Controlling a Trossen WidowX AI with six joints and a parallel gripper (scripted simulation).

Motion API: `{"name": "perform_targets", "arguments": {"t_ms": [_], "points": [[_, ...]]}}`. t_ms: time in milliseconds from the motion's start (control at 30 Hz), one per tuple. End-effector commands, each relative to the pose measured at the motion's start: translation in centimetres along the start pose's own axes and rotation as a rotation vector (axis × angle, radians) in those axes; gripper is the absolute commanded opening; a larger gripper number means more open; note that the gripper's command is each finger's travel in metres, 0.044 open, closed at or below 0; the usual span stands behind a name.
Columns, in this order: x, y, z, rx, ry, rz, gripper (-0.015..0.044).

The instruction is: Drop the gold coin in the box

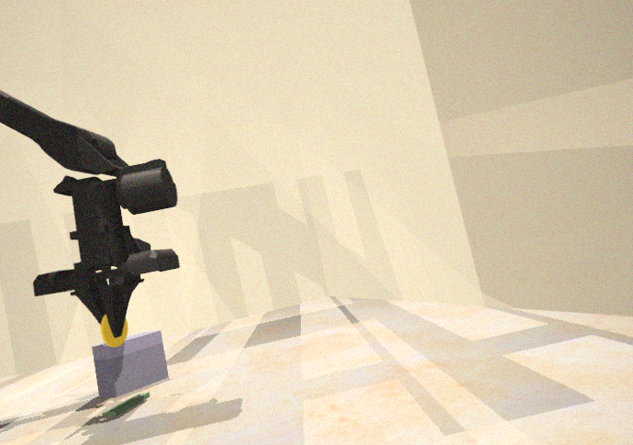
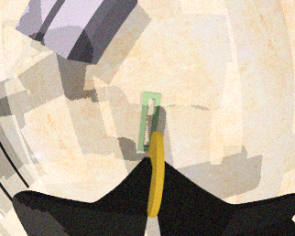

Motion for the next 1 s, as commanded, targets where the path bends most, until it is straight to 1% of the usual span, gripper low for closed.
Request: {"name": "perform_targets", "arguments": {"t_ms": [0,167,600,967], "points": [[0.02,0.00,-1.42,0.014,-0.005,0.006,0.0000],[0.06,0.01,-1.47,0.014,-0.005,0.027,0.0000],[0.72,0.13,-1.69,0.013,-0.008,0.446,0.0000],[0.37,0.23,-1.70,0.013,-0.008,0.467,0.0000]]}}
Point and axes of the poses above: the point midway between the two fingers, 35 mm back from their tips, its own z axis out along the fingers, its own y axis across the jaws, x = y × z, the point moved 9 cm from there along -z, back along the fingers, and after that the axes turned 4 degrees about -z, right-handed, at the moved point
